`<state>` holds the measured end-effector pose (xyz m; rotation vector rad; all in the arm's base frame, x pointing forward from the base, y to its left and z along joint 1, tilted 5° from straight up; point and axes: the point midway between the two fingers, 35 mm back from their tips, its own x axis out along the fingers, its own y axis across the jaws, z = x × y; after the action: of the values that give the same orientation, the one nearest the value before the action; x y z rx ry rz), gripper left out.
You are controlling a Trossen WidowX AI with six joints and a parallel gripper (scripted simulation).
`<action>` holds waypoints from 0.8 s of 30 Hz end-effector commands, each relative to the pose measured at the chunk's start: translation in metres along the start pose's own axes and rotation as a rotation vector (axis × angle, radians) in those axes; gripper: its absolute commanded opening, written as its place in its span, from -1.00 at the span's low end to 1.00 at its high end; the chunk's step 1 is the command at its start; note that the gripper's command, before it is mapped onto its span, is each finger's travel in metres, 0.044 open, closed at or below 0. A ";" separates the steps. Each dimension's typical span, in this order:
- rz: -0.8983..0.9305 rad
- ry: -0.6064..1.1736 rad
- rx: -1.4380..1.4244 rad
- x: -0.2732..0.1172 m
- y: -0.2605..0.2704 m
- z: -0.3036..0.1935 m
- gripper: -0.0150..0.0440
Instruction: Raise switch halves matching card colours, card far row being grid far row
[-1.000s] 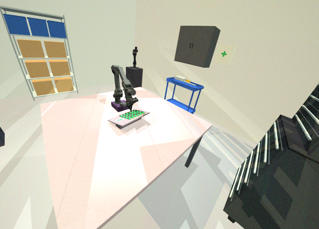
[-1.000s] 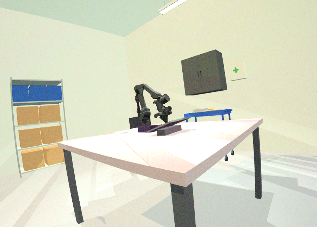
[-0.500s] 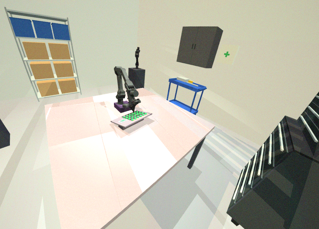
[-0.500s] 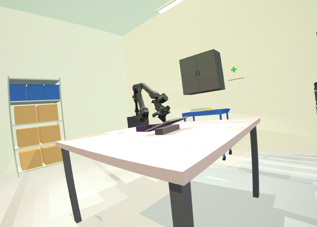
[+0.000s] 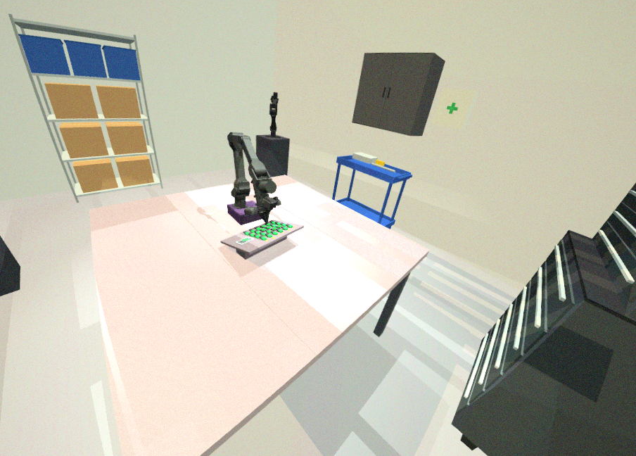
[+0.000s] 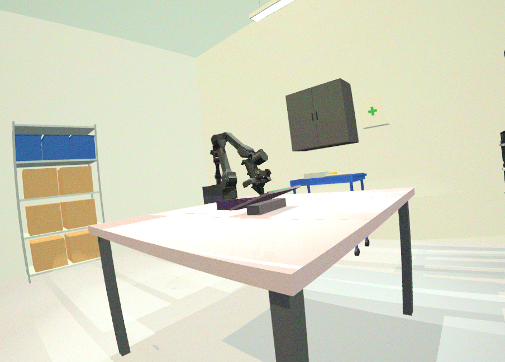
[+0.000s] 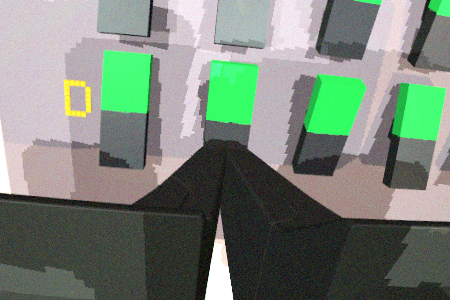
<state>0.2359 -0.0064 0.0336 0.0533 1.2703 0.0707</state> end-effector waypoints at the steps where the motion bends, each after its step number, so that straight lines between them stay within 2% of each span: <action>1: -0.005 -0.002 0.002 0.001 -0.001 0.000 -0.49; 13: -0.005 -0.002 0.002 0.003 -0.001 0.000 -0.49; 15: -0.001 0.002 0.000 -0.008 0.000 0.002 -0.49; 19: -0.006 0.024 0.002 -0.060 -0.001 0.003 -0.49; 24: -0.006 0.025 0.002 -0.063 -0.001 0.003 -0.49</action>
<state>0.2265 -0.0119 0.0909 0.0496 1.2761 0.0634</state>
